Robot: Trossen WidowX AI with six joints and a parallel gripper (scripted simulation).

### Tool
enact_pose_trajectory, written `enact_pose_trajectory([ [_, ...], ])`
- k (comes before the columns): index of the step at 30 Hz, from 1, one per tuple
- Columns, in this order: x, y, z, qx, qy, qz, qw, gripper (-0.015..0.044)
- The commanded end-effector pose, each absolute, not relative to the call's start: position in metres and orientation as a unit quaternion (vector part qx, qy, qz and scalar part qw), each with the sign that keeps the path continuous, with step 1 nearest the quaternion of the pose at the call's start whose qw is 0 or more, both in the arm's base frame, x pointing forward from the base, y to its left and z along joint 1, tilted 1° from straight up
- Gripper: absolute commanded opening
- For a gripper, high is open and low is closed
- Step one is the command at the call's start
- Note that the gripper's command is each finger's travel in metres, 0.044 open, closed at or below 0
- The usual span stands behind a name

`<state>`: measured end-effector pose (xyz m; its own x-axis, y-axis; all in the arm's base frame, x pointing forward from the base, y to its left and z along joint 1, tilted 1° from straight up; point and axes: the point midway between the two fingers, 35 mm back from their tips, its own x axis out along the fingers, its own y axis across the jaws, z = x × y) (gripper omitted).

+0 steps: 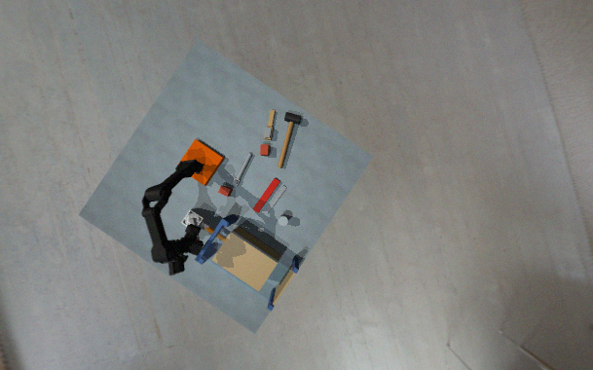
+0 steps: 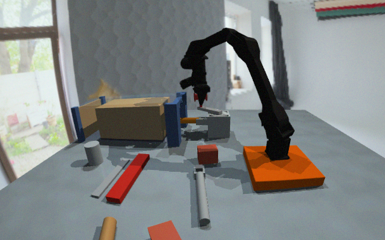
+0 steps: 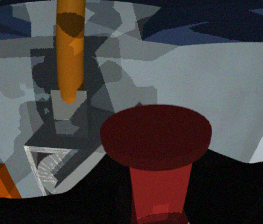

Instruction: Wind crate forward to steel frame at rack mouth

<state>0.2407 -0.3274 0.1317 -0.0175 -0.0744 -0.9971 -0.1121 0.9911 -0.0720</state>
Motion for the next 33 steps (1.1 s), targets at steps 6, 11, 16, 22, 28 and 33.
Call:
enact_pose_trajectory([
  [6, 0.259, -0.299, 0.131, -0.064, 0.704, 0.042, 0.706, 0.0],
  [11, 0.26, -0.296, 0.131, -0.064, 0.704, 0.042, 0.706, 0.0],
  [16, 0.261, -0.294, 0.131, -0.064, 0.704, 0.042, 0.706, 0.0],
  [22, 0.262, -0.292, 0.131, -0.064, 0.704, 0.042, 0.706, 0.0],
  [28, 0.262, -0.29, 0.131, -0.064, 0.704, 0.042, 0.706, 0.0],
  [33, 0.263, -0.288, 0.131, -0.064, 0.704, 0.042, 0.706, 0.0],
])
